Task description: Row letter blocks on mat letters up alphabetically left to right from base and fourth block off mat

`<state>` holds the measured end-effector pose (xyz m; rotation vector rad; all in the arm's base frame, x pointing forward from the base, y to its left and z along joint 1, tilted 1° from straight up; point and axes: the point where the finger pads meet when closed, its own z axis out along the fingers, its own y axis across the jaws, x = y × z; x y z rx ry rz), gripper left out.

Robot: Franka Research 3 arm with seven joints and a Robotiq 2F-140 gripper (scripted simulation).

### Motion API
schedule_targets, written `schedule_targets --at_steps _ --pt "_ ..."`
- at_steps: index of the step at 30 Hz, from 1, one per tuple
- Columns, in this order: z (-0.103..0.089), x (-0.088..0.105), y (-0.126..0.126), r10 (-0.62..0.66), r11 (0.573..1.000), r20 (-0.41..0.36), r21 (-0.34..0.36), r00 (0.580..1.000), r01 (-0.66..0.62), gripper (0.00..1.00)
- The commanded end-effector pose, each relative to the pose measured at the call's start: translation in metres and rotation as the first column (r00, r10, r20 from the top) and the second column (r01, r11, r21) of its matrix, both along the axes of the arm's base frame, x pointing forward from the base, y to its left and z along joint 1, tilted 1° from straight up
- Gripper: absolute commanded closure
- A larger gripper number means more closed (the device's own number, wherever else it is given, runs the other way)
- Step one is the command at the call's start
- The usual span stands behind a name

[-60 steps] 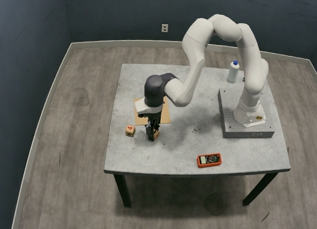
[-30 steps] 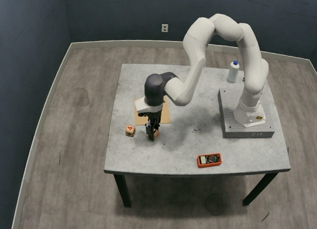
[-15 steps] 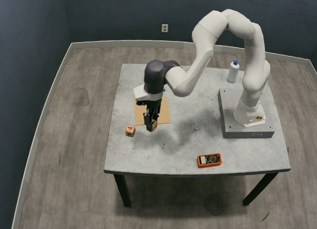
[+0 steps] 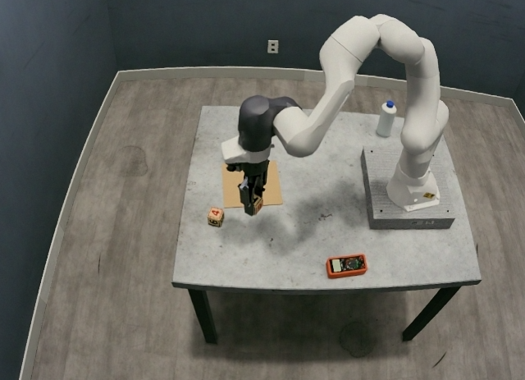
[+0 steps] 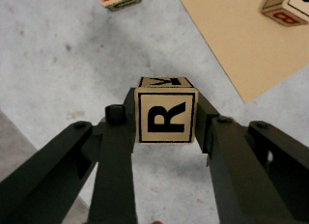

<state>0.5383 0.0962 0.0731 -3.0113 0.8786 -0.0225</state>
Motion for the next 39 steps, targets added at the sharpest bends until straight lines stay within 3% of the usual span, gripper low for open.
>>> schedule_targets --at_steps 1,15,30,32,33,39 --pt "0.001 0.003 -0.014 -0.139 0.99 -0.004 0.0 0.99 0.139 0.67" --pt "0.001 0.008 -0.034 -0.351 0.936 -0.005 0.002 0.936 0.351 0.67" --pt "0.002 0.014 -0.06 -0.59 0.807 -0.006 0.005 0.807 0.59 0.67" --pt "0.002 0.014 -0.06 -0.59 0.807 -0.006 0.005 0.807 0.59 0.67" --pt "0.003 0.015 -0.064 -0.624 0.781 -0.006 0.006 0.781 0.624 0.67" --pt "0.003 0.016 -0.073 -0.696 0.718 -0.007 0.006 0.718 0.697 0.67"
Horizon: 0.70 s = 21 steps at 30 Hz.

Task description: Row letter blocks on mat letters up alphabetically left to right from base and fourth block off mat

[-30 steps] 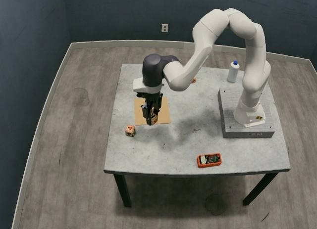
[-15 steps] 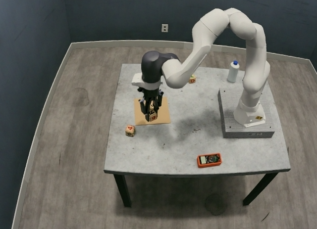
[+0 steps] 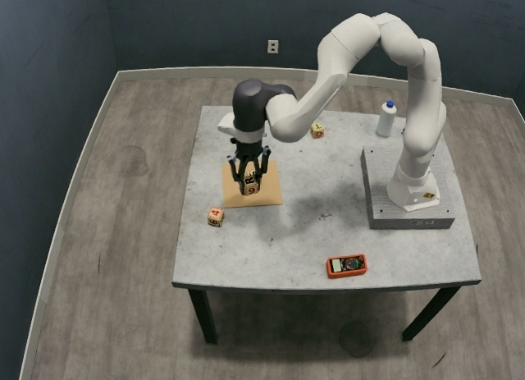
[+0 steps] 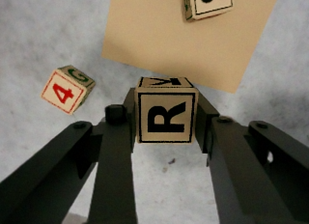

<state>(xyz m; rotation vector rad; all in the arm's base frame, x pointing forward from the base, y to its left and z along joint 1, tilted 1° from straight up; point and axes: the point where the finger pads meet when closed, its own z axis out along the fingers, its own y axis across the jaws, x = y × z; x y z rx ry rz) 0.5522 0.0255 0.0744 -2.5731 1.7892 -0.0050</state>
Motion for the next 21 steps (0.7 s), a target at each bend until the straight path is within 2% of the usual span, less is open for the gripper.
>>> schedule_targets --at_steps 1,10,21 --pt "0.002 0.003 -0.004 -0.139 0.99 0.004 -0.004 0.99 0.139 0.67" --pt "0.002 0.004 -0.015 -0.249 0.968 0.004 -0.002 0.968 0.249 0.67" --pt "0.004 0.007 -0.035 -0.438 0.899 0.004 0.0 0.899 0.438 0.67"
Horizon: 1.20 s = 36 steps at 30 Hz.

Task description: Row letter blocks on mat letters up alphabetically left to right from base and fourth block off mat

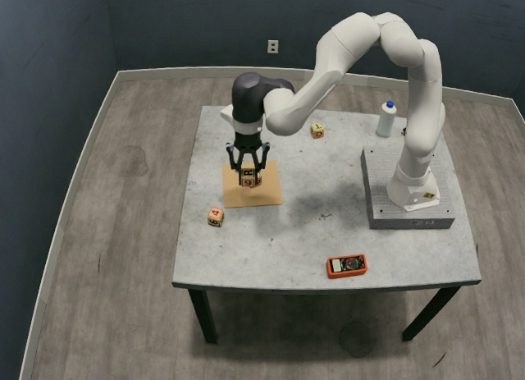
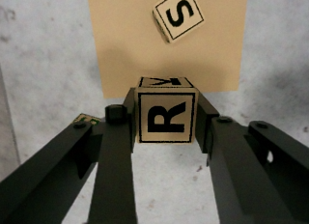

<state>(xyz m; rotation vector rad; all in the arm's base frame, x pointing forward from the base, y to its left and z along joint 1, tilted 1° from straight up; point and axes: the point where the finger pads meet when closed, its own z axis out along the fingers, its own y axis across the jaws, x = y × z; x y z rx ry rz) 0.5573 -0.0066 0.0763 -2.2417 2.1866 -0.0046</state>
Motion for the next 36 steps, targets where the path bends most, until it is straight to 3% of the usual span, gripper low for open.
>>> schedule_targets --at_steps 1,23,29,36 --pt "0.002 0.002 -0.004 -0.139 0.99 0.003 -0.004 0.99 0.139 0.67" --pt "0.0 0.003 -0.008 -0.176 0.984 0.003 -0.004 0.984 0.176 0.67" --pt "-0.015 0.003 -0.008 -0.176 0.984 0.003 -0.004 0.984 0.176 0.67" --pt "-0.048 0.004 -0.008 -0.176 0.984 0.003 -0.004 0.984 0.176 0.67"
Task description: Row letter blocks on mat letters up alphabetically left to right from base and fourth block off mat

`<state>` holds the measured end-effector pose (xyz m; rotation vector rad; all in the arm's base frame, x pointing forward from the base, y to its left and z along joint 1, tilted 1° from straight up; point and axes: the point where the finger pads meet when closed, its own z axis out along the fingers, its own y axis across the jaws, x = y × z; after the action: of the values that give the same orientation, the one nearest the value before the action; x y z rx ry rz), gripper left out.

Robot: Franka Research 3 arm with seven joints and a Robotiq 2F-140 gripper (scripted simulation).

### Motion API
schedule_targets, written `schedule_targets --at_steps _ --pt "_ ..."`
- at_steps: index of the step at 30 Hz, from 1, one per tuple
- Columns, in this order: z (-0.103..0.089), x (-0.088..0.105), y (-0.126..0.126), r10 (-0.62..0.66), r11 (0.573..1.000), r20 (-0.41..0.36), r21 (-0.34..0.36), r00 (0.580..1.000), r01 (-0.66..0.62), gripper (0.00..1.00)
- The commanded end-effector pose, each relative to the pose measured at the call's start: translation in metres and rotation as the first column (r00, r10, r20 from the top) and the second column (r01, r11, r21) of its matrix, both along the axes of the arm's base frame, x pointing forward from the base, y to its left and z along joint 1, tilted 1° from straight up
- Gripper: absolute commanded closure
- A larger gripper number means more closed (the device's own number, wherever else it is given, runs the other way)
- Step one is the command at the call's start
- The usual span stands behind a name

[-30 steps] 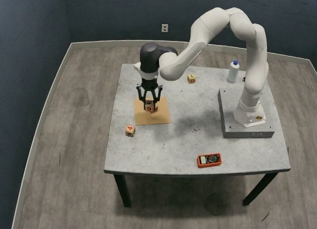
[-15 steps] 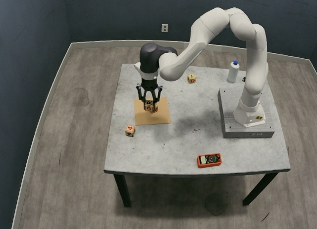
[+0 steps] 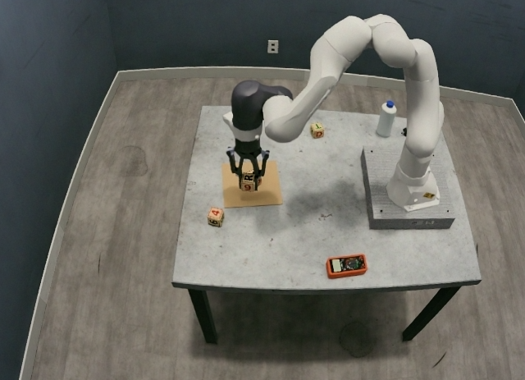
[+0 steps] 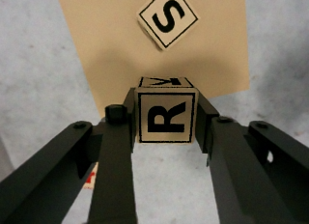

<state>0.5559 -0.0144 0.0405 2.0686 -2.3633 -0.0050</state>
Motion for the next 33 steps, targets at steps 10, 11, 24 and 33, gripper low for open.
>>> schedule_targets --at_steps 10,11,24,33 --pt "-0.046 0.006 0.001 -0.019 1.0 0.015 -0.003 1.0 0.019 0.67" --pt "-0.049 0.006 0.001 -0.019 1.0 0.015 -0.003 1.0 0.019 0.67" --pt "-0.058 0.006 0.001 -0.019 1.0 0.015 -0.003 1.0 0.019 0.67" --pt "-0.058 0.006 0.001 -0.019 1.0 0.015 -0.003 1.0 0.019 0.67"
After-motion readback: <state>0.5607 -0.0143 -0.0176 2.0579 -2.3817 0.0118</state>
